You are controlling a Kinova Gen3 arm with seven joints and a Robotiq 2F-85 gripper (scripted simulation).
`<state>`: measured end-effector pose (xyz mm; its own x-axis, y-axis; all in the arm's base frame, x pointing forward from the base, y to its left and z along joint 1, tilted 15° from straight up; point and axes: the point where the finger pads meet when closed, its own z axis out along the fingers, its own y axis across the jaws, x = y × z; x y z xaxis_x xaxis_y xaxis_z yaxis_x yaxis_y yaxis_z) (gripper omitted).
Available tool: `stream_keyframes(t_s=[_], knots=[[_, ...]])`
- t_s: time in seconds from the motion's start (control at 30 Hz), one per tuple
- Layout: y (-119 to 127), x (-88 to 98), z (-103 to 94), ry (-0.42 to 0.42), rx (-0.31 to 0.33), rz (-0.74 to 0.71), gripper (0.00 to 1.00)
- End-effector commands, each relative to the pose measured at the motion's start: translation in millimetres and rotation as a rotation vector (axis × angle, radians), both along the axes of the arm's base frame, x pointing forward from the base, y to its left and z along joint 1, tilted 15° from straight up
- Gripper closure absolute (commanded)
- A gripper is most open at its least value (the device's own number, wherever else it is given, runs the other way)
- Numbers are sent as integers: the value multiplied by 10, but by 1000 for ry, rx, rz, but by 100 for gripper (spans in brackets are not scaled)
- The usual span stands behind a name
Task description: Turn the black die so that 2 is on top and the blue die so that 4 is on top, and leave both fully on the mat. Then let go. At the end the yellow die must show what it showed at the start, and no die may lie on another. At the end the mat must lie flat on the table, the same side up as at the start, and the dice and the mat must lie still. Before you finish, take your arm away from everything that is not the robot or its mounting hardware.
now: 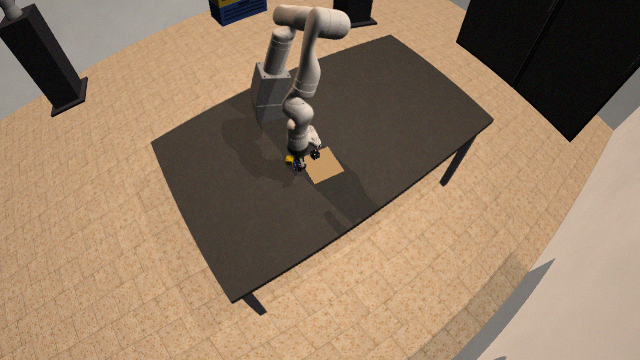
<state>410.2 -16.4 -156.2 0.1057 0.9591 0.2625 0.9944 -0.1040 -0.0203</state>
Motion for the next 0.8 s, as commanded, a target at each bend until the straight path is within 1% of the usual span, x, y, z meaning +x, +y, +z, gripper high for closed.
stream_keyframes(t_s=[0.0,0.33,0.4,0.47,0.53,0.6,0.67,0.7,0.77], knots=[[3,78,112,-19,-3,6,74],[1,78,128,-19,-3,6,74],[55,88,137,-21,-3,7,74],[221,114,166,-25,-2,9,74],[221,114,166,-25,-2,9,74],[514,139,217,-32,-1,15,74],[909,132,289,-39,0,23,74],[909,132,289,-39,0,23,74],[1350,68,374,-43,2,33,74]])
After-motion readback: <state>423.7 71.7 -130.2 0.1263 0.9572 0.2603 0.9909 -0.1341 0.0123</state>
